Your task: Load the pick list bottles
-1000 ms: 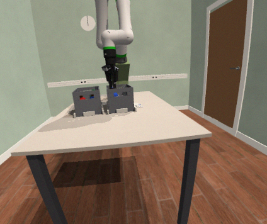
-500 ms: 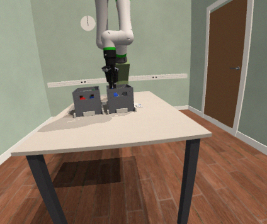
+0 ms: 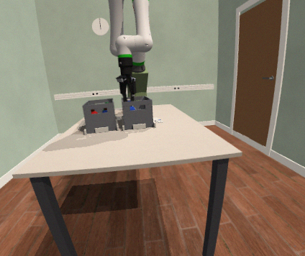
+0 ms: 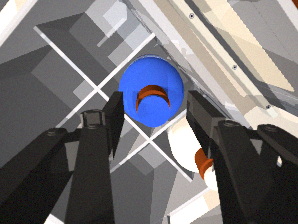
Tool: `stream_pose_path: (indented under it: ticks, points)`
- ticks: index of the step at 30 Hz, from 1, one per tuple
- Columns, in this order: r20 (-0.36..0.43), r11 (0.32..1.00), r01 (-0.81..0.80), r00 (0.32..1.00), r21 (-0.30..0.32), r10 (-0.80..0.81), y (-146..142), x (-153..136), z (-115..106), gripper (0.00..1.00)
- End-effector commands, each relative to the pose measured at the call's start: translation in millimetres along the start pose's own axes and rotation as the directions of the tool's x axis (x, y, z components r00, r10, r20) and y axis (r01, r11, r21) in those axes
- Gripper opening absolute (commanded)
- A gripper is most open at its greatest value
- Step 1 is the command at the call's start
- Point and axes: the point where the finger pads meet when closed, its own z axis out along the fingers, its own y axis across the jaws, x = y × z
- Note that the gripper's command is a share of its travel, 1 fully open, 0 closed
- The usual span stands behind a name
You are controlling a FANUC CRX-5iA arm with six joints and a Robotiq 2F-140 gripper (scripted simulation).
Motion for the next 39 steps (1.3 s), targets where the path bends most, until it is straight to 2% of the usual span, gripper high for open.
stream_pose_path:
  ticks: [1, 16, 39]
  points:
    - [-0.001, 1.0, 0.0, 1.0, 0.0, 0.0, -0.2, 0.5, -0.3, 0.44]
    - [-0.001, 1.0, 0.0, 1.0, 0.0, 0.0, -0.2, 0.5, -0.3, 0.44]
    - [-0.001, 1.0, 0.0, 1.0, 0.0, 0.0, -0.1, 0.5, -56.2, 0.44]
